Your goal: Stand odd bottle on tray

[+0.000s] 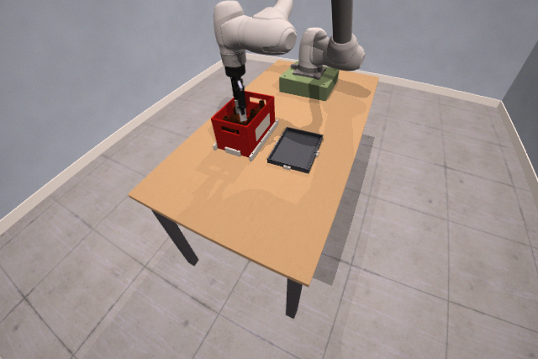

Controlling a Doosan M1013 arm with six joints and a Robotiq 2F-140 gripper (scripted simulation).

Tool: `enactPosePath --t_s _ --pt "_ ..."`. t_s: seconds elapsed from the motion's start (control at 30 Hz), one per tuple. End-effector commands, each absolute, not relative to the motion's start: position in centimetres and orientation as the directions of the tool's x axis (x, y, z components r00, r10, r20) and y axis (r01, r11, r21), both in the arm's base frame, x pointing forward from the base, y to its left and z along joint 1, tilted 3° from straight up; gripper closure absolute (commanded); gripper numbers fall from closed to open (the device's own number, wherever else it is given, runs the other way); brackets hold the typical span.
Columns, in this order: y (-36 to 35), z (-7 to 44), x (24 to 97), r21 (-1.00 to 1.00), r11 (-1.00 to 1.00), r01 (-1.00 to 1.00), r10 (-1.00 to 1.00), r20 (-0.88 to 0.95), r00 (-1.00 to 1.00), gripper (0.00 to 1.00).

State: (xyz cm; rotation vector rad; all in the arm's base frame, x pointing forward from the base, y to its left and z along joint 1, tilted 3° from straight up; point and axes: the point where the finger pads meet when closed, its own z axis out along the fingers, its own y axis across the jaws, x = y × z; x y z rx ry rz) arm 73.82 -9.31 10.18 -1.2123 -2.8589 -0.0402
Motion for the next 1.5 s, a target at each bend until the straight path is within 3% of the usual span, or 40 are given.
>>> enactPosePath --t_s 0.0,1.47 --pt "-8.9 9.8 73.8 0.011 0.693 0.721 0.72 0.045 -0.693 0.62" --pt "-8.8 5.8 73.7 0.011 0.693 0.721 0.72 0.045 -0.693 0.62"
